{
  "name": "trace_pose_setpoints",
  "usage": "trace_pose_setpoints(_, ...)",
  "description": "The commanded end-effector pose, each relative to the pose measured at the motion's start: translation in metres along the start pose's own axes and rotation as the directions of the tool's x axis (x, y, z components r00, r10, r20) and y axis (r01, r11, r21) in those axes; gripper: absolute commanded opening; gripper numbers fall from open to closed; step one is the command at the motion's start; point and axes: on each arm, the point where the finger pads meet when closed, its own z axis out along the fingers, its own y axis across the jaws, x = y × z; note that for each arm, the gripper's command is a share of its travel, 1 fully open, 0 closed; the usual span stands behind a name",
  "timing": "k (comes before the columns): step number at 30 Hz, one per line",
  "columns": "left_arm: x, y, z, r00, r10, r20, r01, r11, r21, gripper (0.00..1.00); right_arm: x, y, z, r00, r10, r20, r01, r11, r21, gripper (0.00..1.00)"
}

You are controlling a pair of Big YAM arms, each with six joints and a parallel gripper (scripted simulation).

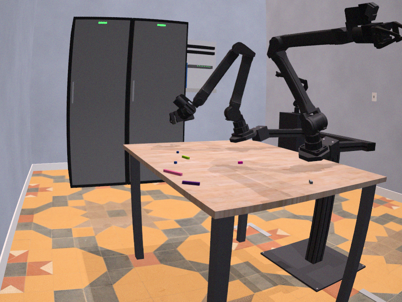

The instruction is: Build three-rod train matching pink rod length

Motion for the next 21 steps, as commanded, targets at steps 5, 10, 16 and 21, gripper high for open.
trace_pose_setpoints(5, -0.013, 0.018, -0.009, 0.998, -0.041, 0.048, 0.043, 0.998, -0.038, 1.0, -0.01, 0.007, 0.0, 1.0, 0.024, 0.012, -0.024, 1.0, -0.007, 1.0)
trace_pose_setpoints(10, -0.013, 0.019, -0.009, 0.998, -0.043, 0.05, 0.045, 0.998, -0.04, 1.0, -0.01, 0.007, 0.0, 1.0, 0.024, 0.012, -0.024, 1.0, -0.007, 1.0)
trace_pose_setpoints(16, -0.013, 0.019, -0.009, 0.998, -0.043, 0.05, 0.045, 0.998, -0.04, 1.0, -0.012, 0.022, -0.002, 1.0, -0.01, -0.001, 0.01, 0.999, -0.031, 1.0)
trace_pose_setpoints(21, -0.013, 0.019, -0.009, 0.998, -0.043, 0.05, 0.045, 0.998, -0.04, 1.0, 0.002, 0.077, -0.02, 0.98, -0.189, -0.068, 0.176, 0.97, -0.171, 1.0)
